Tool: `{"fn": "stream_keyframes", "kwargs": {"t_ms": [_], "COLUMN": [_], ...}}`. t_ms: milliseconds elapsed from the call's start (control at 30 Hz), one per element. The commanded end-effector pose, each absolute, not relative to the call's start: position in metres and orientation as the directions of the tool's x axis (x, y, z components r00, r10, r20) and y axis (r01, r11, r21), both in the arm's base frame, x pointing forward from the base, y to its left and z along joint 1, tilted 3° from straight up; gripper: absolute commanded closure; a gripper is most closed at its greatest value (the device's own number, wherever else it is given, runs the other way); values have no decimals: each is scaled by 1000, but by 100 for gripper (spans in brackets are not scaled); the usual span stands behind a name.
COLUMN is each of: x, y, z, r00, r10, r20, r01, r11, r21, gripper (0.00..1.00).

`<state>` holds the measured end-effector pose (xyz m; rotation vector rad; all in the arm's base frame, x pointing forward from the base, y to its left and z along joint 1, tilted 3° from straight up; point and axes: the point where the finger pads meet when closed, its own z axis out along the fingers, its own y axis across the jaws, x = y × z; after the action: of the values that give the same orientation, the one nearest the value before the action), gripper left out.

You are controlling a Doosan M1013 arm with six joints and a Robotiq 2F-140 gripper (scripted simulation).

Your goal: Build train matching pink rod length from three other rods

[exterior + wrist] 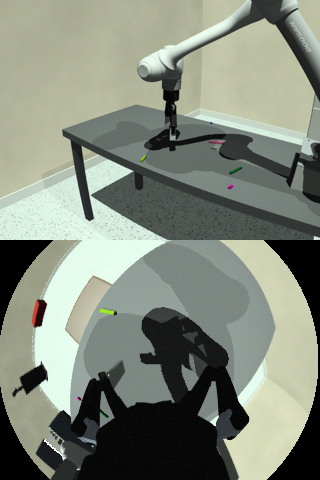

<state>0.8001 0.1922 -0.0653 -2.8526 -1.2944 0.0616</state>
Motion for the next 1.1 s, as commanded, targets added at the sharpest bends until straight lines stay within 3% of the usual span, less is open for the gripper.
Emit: {"fn": "stream_keyframes", "kwargs": {"t_ms": [0,700,1067], "x": [798,800,828], "y": [194,189,74], "z": [-66,-66,-60], "r00": [657,670,903], "r10": [753,741,427], "r20": [-36,-36,-44], "r01": [752,741,426], "r11": [-658,-671,-904], "r21": [-32,-31,-15], "gripper": [0,0,0]}}
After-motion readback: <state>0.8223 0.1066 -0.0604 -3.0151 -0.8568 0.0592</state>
